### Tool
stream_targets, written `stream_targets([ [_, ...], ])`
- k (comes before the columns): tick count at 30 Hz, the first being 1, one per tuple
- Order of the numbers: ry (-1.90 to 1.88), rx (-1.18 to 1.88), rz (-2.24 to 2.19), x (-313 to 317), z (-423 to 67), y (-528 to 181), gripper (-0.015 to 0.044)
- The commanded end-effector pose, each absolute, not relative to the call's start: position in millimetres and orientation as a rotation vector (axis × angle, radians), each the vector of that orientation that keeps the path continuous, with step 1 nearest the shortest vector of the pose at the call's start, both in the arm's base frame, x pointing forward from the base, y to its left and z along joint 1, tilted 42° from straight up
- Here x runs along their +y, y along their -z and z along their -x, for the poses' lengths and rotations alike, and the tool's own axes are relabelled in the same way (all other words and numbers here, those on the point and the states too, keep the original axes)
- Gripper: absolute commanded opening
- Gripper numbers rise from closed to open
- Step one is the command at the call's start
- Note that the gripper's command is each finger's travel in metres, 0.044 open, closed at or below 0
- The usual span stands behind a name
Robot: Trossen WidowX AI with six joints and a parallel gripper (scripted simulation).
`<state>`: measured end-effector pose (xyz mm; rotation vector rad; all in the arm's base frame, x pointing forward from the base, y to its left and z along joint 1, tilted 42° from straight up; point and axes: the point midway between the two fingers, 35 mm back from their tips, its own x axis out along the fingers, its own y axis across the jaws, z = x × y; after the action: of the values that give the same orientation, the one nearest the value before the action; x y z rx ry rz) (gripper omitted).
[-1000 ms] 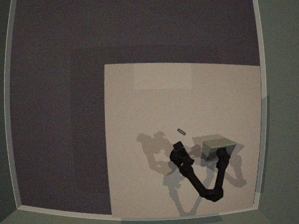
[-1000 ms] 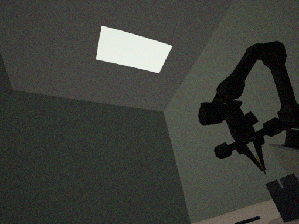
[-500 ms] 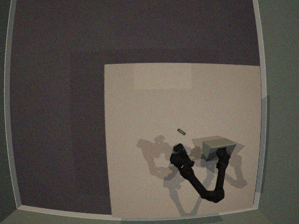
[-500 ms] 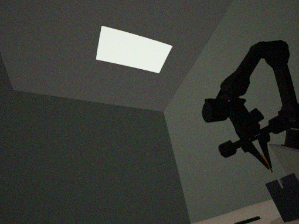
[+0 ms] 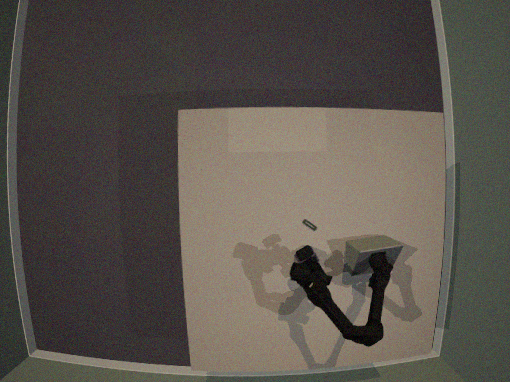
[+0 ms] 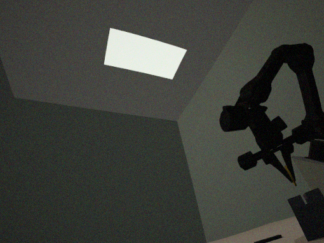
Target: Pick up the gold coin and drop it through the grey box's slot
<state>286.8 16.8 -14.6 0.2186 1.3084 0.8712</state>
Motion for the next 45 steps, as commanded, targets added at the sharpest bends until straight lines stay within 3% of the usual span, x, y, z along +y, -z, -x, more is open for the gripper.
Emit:
stream_targets([
  [1,-0.865,1.310,-0.225,18.0,-286.9,12.3,0.0000],
  [41,-0.868,1.311,-0.224,30.5,-287.0,27.6,0.0000],
  [45,-0.869,1.311,-0.217,29.0,-287.1,26.5,0.0105],
])
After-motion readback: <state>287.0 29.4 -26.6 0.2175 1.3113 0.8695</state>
